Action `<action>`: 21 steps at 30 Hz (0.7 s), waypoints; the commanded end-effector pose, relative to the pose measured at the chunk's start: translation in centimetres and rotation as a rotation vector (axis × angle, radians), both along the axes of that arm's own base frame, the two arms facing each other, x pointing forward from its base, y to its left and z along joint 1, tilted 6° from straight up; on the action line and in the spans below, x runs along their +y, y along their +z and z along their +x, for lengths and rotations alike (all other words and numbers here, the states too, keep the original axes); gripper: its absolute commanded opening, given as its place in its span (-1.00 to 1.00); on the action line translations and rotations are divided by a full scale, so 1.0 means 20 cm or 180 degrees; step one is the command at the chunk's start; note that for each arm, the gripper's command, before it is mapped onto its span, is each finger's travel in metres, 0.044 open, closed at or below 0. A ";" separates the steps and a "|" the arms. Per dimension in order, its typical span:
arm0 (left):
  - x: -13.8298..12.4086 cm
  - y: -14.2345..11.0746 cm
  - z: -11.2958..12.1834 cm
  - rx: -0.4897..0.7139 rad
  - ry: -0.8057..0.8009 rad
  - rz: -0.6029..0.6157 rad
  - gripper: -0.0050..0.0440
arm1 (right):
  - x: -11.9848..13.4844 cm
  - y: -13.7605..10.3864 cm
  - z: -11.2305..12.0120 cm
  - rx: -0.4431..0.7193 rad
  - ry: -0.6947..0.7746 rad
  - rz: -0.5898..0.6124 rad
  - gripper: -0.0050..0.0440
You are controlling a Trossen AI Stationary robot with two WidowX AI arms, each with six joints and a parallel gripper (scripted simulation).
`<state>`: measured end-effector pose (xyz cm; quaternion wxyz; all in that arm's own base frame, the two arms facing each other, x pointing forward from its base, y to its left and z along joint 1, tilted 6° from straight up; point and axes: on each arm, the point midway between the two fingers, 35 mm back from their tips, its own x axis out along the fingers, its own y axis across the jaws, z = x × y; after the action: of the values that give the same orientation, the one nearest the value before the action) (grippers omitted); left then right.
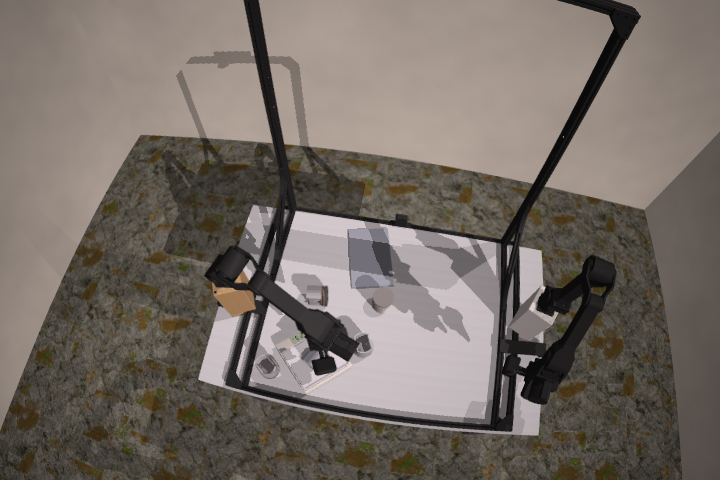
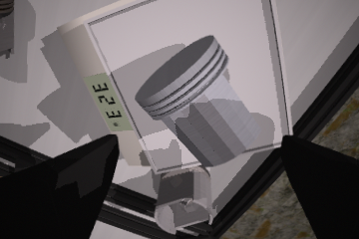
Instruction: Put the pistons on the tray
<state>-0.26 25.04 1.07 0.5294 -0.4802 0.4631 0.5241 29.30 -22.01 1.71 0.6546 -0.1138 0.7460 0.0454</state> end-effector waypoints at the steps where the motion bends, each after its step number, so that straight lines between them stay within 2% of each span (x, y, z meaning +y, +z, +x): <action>1: 0.00 0.00 0.00 -0.0006 -0.0008 -0.0001 1.00 | 0.00 -0.01 0.00 0.0107 0.0303 0.0019 0.75; 21: 0.00 0.00 0.00 -0.0006 -0.0008 -0.0001 1.00 | 0.00 -0.01 0.00 0.0507 0.1776 0.0086 0.75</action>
<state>-0.26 25.04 1.07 0.5294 -0.4802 0.4631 0.5241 29.38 -22.10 1.65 0.5763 -0.2785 0.7377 0.2145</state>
